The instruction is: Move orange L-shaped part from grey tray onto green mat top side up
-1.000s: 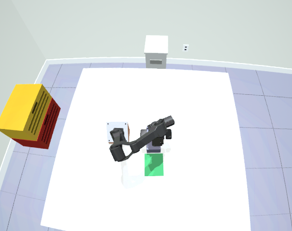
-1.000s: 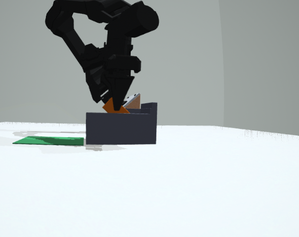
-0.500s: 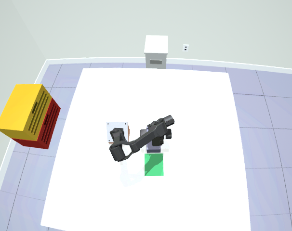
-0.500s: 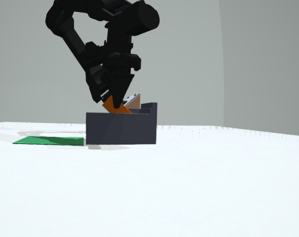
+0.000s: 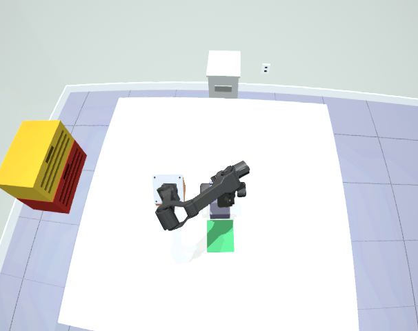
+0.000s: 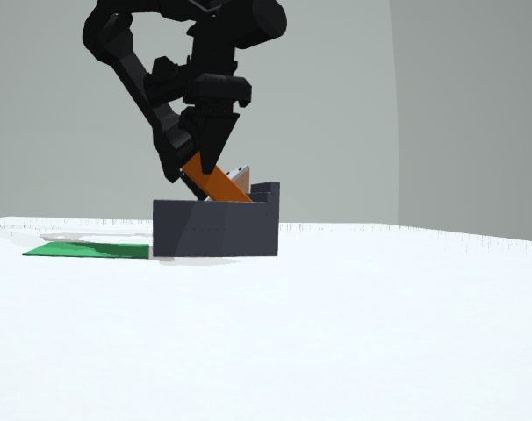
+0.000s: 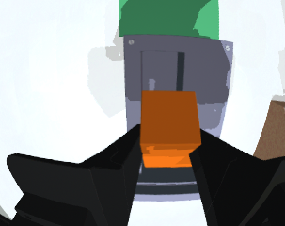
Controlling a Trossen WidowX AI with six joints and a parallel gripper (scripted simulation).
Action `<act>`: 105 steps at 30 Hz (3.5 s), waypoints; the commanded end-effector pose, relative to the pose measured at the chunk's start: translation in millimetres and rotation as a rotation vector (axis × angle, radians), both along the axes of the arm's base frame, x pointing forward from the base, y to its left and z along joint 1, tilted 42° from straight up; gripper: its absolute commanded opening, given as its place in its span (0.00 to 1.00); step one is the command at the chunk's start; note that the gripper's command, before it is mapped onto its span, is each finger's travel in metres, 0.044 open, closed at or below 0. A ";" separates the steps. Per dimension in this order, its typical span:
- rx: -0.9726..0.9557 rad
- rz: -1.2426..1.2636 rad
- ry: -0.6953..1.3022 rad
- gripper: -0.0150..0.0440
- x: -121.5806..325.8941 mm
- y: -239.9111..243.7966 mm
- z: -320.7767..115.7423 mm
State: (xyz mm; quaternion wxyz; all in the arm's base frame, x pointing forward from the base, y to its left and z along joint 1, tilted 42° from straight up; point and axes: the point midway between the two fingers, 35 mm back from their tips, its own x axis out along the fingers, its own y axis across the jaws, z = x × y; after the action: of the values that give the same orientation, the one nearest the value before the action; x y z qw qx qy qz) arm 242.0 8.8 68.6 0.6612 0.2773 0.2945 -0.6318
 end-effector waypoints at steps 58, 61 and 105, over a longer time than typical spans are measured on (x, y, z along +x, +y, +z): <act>0.006 -0.001 -0.004 0.25 -4.6 -21.5 95.0; 0.005 -0.001 -0.004 0.25 -5.6 -33.5 105.7; 0.002 -0.001 -0.007 0.25 -8.9 -111.7 124.2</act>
State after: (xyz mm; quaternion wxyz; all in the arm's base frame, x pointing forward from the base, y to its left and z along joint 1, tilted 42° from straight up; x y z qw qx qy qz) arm 233.5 -99.4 195.8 0.6602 0.2820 0.2930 -0.6315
